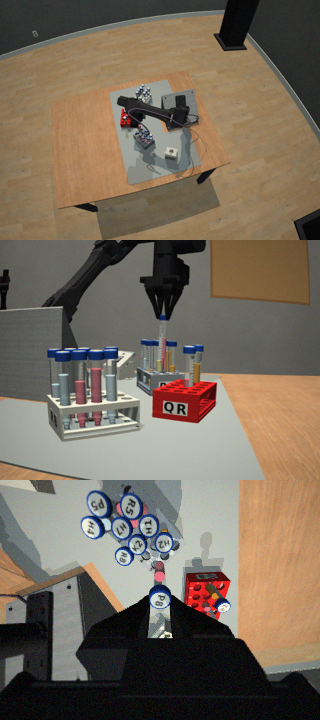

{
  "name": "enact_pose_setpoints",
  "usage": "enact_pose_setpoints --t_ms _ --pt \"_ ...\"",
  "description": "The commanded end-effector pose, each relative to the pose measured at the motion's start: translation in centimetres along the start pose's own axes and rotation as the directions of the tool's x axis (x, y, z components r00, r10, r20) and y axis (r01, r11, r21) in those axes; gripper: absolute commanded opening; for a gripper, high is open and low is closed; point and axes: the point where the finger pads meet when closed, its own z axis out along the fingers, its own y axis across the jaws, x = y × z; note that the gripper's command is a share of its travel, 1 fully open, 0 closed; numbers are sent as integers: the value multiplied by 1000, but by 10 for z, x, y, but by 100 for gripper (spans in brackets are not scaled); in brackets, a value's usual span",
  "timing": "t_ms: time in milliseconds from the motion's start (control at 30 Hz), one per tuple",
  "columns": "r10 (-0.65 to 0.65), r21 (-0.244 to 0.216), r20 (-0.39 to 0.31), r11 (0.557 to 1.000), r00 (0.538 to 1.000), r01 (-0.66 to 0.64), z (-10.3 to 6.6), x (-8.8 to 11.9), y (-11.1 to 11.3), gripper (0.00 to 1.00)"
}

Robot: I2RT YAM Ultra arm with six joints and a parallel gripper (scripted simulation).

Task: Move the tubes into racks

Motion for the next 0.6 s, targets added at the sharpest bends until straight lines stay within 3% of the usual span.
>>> enact_pose_setpoints --t_ms 0,33,133,567 --pt "-17 36 -6 999 1000 17 -9 4 1 0" --pt "-32 56 -4 998 999 32 -14 1 -3 0" --pt "-7 24 -3 1000 1000 7 -9 8 9 0" --pt "-15 34 -6 999 1000 15 -9 22 19 0"
